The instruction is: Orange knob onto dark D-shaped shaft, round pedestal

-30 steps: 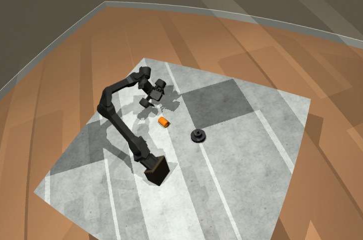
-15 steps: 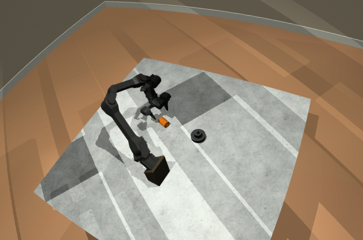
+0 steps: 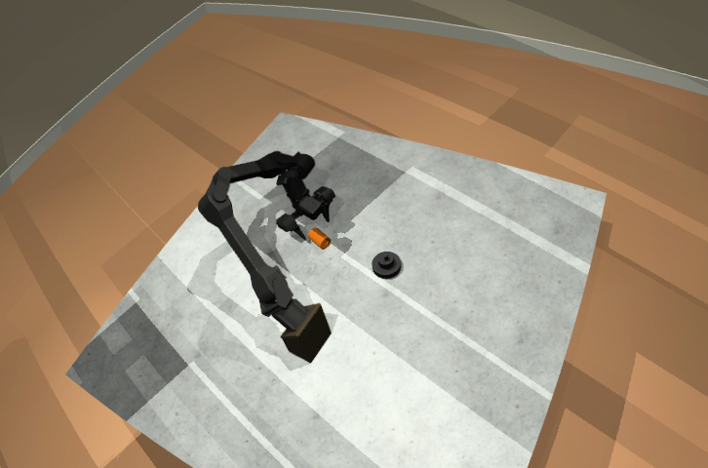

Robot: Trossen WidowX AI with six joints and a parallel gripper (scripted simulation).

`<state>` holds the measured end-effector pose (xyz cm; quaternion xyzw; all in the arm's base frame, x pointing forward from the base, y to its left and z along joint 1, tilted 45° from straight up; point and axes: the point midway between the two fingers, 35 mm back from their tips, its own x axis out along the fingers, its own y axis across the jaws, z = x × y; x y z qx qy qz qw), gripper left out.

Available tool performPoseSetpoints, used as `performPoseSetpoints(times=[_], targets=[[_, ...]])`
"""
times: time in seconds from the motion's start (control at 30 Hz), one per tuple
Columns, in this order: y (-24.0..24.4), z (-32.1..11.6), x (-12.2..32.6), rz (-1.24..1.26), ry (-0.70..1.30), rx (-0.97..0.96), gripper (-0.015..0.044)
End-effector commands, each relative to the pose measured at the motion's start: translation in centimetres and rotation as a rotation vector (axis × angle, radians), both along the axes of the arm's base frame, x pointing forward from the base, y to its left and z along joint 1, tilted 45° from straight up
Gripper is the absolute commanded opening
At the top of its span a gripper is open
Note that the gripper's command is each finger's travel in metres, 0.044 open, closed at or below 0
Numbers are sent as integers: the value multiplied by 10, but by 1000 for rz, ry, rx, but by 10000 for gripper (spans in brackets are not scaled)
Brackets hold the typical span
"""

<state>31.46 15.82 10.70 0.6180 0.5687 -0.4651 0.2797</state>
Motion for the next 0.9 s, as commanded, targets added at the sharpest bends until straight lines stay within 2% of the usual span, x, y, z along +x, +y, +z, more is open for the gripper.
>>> performPoseSetpoints(times=[0.0, 0.67, 0.87], targets=[[5, -8, -2, 0, 10, -6, 440], [27, -29, -2, 0, 11, -5, 440], [27, -29, -2, 0, 11, -5, 282]])
